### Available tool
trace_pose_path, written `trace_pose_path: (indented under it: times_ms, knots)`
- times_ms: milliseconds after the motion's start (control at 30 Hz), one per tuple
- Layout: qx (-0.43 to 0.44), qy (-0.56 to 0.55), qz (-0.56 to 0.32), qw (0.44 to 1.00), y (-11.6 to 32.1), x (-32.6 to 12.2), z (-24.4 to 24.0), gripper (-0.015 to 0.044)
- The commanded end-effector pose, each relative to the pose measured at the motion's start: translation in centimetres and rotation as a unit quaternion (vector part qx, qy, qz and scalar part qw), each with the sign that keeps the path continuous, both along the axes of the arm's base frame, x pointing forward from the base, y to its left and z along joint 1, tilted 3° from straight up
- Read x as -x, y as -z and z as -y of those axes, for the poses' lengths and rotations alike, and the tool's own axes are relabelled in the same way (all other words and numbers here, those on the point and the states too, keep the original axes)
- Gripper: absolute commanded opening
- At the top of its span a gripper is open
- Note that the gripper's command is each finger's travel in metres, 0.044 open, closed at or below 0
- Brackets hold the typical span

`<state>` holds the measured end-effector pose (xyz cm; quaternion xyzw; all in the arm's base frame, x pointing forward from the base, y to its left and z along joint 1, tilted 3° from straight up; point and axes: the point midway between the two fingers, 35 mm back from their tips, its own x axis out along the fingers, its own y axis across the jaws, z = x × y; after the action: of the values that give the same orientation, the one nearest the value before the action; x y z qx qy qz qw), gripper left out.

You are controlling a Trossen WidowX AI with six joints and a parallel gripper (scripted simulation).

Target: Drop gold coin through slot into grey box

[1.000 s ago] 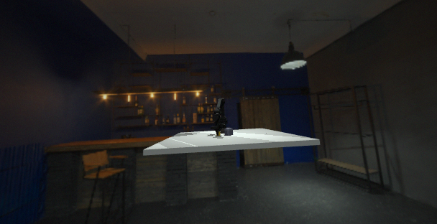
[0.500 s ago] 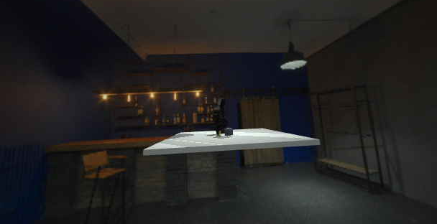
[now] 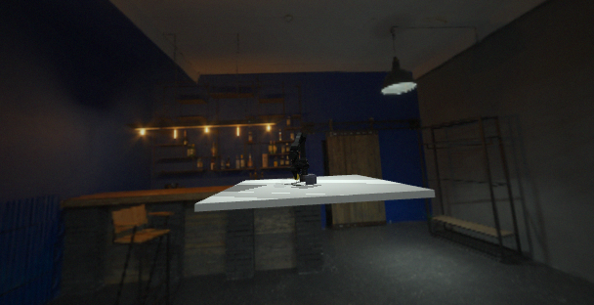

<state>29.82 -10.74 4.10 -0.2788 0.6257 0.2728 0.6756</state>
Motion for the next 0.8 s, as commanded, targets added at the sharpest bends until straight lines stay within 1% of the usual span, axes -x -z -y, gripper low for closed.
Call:
trace_pose_path:
  times_ms: [0,600,667,767]
  knots:
    - [-0.002,-0.002,0.002,1.000,-1.2,0.0,0.0,0.0000]
    - [-0.002,-0.002,0.002,1.000,-5.4,0.7,0.0,0.0000]
    - [-0.003,0.009,0.002,1.000,-5.4,0.7,0.0,0.0000]
    - [-0.006,0.058,0.001,0.998,-5.4,0.7,-0.1,0.0000]
